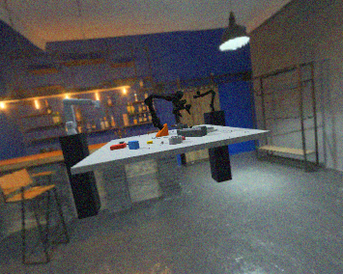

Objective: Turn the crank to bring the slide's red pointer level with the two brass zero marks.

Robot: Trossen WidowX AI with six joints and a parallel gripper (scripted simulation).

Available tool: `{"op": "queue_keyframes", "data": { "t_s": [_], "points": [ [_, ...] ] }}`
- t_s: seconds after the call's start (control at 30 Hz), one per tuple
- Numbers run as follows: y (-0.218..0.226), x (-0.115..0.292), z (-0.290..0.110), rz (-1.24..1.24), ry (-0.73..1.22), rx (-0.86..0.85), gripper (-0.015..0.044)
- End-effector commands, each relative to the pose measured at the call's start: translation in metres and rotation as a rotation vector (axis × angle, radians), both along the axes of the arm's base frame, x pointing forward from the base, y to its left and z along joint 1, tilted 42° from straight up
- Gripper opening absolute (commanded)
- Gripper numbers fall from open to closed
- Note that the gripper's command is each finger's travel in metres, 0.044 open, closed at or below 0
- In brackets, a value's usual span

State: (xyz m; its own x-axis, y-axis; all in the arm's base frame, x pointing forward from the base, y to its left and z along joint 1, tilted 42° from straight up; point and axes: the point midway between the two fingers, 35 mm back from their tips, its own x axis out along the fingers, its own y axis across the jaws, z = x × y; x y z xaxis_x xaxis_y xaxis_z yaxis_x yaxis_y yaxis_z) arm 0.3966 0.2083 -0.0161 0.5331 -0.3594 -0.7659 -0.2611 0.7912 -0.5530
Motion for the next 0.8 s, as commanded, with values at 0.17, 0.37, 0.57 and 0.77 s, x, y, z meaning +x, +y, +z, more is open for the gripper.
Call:
{"op": "queue_keyframes", "data": {
  "t_s": [0.17,0.37,0.57,0.77],
  "points": [
    [-0.009,-0.007,0.026,0.05,0.024,0.001,0.044],
    [-0.027,-0.02,0.044,0.134,0.059,-0.001,0.044],
    [-0.045,-0.035,0.059,0.222,0.087,-0.005,0.044],
    [-0.062,-0.052,0.071,0.314,0.106,-0.011,0.044]
  ]
}}
